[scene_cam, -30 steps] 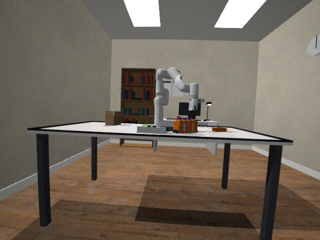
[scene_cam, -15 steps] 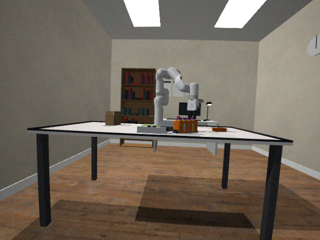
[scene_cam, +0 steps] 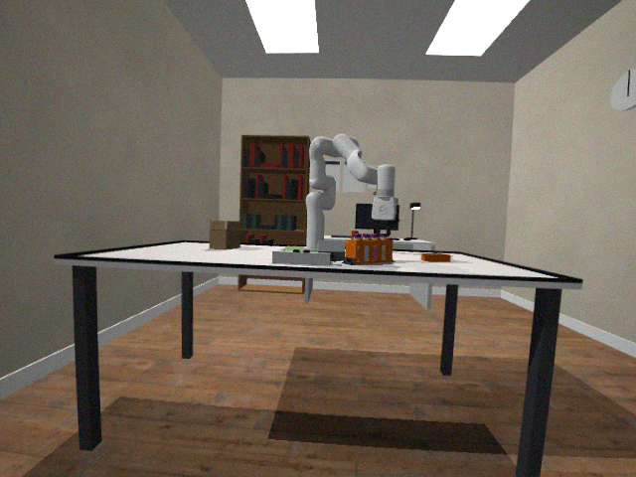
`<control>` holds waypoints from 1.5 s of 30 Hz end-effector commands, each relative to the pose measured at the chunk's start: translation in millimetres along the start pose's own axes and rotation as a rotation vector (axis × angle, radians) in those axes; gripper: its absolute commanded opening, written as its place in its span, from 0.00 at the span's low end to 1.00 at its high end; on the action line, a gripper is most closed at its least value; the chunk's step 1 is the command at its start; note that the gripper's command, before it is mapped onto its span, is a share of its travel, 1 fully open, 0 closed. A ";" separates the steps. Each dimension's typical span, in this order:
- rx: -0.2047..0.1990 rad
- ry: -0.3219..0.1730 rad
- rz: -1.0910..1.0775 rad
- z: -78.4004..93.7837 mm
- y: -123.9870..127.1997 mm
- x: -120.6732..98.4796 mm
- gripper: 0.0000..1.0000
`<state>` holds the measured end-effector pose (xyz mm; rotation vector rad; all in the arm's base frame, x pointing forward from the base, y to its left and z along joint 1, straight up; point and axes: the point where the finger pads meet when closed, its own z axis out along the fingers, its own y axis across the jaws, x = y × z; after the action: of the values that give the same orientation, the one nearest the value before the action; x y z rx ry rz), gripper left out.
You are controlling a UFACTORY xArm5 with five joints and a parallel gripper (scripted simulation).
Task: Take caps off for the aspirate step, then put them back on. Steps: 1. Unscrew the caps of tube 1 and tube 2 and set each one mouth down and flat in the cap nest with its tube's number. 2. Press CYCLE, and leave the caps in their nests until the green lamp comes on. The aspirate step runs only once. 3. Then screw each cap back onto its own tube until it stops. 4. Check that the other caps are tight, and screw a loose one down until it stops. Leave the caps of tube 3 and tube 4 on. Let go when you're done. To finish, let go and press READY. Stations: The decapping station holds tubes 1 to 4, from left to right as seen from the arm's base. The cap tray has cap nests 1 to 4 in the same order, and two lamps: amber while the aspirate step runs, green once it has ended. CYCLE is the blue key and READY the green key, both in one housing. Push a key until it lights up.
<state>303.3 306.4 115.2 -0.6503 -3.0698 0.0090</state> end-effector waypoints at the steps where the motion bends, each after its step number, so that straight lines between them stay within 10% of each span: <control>1: -0.002 -0.007 -0.271 -1.5 1.2 -0.4 0.00; 10: -0.002 -0.007 -0.271 -1.5 1.2 -0.4 0.00; 11: -0.002 -0.007 -0.271 -1.5 1.2 -0.4 0.46; 23: -0.002 -0.007 -0.271 -1.5 1.2 -0.4 0.46; 45: -0.005 -0.005 0.618 -1.3 1.2 -0.4 0.46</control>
<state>303.3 306.4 115.1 -1.2111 -2.8966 0.0077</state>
